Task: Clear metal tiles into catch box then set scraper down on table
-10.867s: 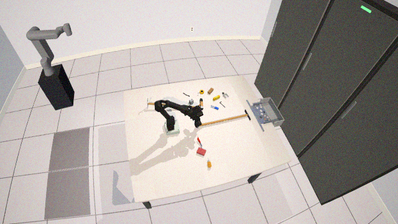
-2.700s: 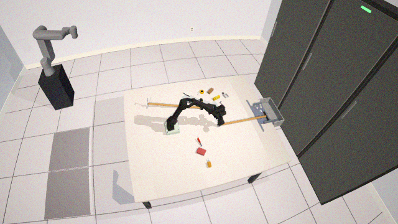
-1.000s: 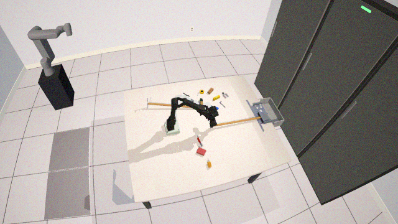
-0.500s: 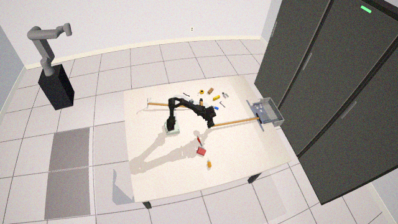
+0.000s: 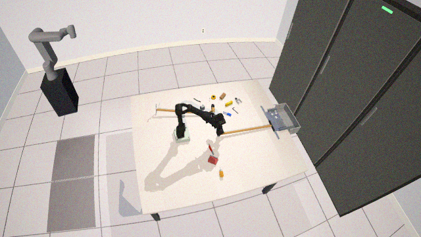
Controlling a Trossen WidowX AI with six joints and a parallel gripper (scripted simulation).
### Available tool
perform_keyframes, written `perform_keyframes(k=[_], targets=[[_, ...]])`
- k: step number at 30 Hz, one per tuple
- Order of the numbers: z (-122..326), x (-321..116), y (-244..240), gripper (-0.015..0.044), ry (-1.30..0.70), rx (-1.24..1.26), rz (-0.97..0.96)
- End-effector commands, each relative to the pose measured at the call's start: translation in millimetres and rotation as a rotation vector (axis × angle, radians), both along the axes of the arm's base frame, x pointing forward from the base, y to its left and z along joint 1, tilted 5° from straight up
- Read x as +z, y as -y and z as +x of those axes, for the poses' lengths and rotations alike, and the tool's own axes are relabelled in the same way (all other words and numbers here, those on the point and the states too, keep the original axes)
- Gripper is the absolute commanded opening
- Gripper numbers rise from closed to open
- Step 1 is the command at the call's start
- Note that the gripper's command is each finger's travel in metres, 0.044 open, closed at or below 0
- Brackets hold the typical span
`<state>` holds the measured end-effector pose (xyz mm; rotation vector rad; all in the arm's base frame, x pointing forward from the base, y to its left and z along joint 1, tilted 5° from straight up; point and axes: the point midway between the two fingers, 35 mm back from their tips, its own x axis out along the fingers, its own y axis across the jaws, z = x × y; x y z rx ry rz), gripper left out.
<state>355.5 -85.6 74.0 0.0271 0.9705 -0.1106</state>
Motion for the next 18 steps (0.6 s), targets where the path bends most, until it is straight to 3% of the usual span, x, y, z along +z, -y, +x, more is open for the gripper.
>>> perform_keyframes(k=[1,18], targets=[[-4.3,1.9,-1.4,0.0000,0.012,0.005,-0.002],[-30.7,-4.1,-8.1,0.0000,0.012,0.005,-0.002]])
